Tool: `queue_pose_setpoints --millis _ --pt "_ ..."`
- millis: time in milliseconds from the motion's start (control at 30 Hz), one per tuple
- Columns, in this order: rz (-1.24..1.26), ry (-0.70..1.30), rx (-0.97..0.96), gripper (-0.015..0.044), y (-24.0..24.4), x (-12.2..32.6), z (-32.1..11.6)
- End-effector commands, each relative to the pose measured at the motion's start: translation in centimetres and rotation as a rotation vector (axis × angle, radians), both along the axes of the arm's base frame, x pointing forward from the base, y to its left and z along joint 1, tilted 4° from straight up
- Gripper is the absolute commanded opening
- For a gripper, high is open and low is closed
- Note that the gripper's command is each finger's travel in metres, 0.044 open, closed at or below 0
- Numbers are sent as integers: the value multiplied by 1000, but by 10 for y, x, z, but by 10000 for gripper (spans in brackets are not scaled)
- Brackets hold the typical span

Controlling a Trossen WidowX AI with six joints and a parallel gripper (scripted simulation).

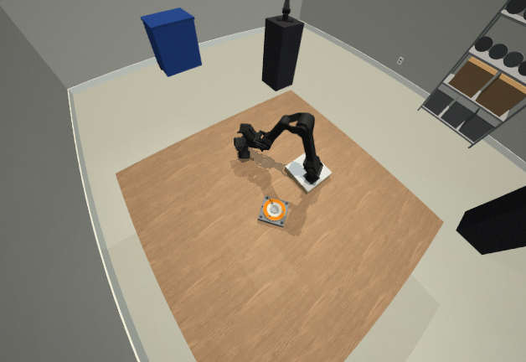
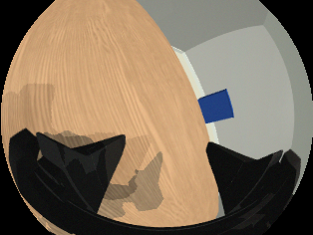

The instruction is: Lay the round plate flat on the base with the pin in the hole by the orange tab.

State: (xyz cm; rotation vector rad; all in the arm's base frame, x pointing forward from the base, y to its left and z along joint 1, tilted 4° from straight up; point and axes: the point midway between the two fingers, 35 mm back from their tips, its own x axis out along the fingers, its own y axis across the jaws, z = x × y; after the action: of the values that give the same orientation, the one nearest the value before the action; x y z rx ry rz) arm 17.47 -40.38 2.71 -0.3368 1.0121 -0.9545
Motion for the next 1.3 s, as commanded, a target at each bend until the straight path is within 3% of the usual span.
queue_pose_setpoints --millis 0,133,333,467,667,767,967,1267 --pt "-1 -8 -16 374 -3 1 6" --pt "19 -44 -41 269 -3 16 28" --pt "167 -78 160 111 70 82 33" --pt "294 -56 360 6 152 118 39" --pt "392 47 587 0 250 120 45" --pt "431 147 718 0 309 102 53" --pt "454 323 865 0 375 58 71" --pt "454 352 883 0 380 55 64"
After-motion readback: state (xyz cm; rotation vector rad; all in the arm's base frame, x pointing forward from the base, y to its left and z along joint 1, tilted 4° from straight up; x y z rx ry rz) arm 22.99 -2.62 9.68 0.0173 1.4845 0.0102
